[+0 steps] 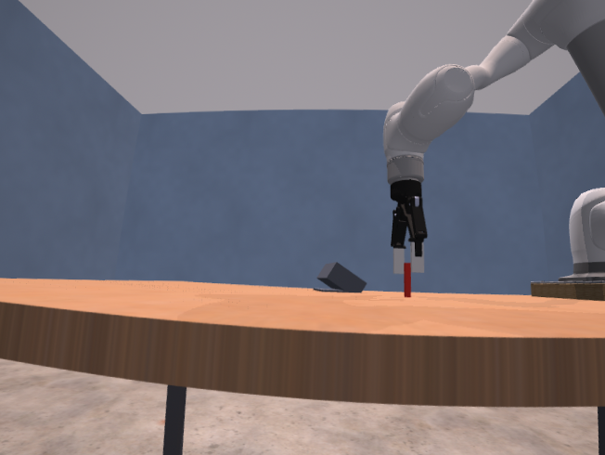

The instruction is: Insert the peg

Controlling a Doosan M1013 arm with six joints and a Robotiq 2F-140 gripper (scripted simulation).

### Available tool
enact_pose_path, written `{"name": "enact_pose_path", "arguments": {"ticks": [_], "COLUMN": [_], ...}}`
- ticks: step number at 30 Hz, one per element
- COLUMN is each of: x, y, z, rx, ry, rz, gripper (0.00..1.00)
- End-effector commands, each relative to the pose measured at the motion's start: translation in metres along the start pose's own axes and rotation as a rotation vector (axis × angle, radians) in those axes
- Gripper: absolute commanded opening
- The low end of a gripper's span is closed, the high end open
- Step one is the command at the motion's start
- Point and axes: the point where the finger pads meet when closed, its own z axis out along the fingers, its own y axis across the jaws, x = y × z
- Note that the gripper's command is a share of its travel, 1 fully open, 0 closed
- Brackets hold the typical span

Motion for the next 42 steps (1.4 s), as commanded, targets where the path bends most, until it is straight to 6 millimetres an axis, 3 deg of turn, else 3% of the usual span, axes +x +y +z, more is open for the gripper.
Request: {"name": "enact_pose_path", "arguments": {"ticks": [1,3,42], "x": [0.0,0.0,0.0], "y": [0.0,0.0,0.0], "z": [-0.0001,-0.0001,-0.0001], "rx": [0.0,0.0,0.0], "ry": [0.0,0.0,0.0], "rz": [0.0,0.0,0.0], "gripper": [0.73,0.73,0.11]}}
